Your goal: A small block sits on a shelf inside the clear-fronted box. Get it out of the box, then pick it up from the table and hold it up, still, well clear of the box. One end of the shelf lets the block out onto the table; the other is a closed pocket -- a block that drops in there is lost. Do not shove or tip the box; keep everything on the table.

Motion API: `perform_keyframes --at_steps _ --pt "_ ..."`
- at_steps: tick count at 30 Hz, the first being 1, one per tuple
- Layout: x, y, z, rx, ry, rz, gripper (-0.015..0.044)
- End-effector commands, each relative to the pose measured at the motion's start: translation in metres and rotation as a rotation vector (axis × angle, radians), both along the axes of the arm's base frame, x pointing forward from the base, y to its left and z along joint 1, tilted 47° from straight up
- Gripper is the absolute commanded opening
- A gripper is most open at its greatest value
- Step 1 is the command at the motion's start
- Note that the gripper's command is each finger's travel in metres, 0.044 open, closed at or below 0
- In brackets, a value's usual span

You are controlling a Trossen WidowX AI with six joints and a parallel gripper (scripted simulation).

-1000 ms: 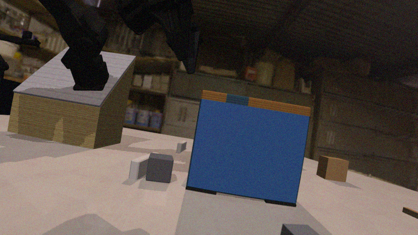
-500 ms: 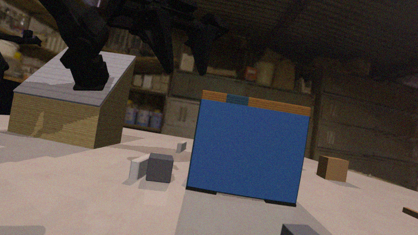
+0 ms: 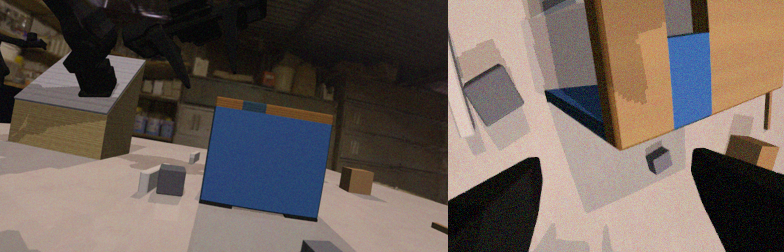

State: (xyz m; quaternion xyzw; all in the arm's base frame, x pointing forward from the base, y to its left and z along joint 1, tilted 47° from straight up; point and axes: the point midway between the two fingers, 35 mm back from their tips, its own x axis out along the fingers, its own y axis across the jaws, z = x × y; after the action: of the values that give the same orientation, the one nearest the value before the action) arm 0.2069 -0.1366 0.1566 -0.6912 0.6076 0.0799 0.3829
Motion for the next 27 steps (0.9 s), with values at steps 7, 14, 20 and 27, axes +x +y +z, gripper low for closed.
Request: perform_keyframes --at_steps 7,14,20,27 --pt "0.007 -0.015 -0.003 0.369 -1.054 -0.732 0.0285" --pt "0.008 -0.020 -0.004 0.496 -1.395 -0.977 0.0285" --pt "0.008 -0.024 -0.005 0.604 -1.679 -1.186 0.0285" --pt "-0.002 -0.044 0.008 0.675 -2.096 -1.433 0.0285"
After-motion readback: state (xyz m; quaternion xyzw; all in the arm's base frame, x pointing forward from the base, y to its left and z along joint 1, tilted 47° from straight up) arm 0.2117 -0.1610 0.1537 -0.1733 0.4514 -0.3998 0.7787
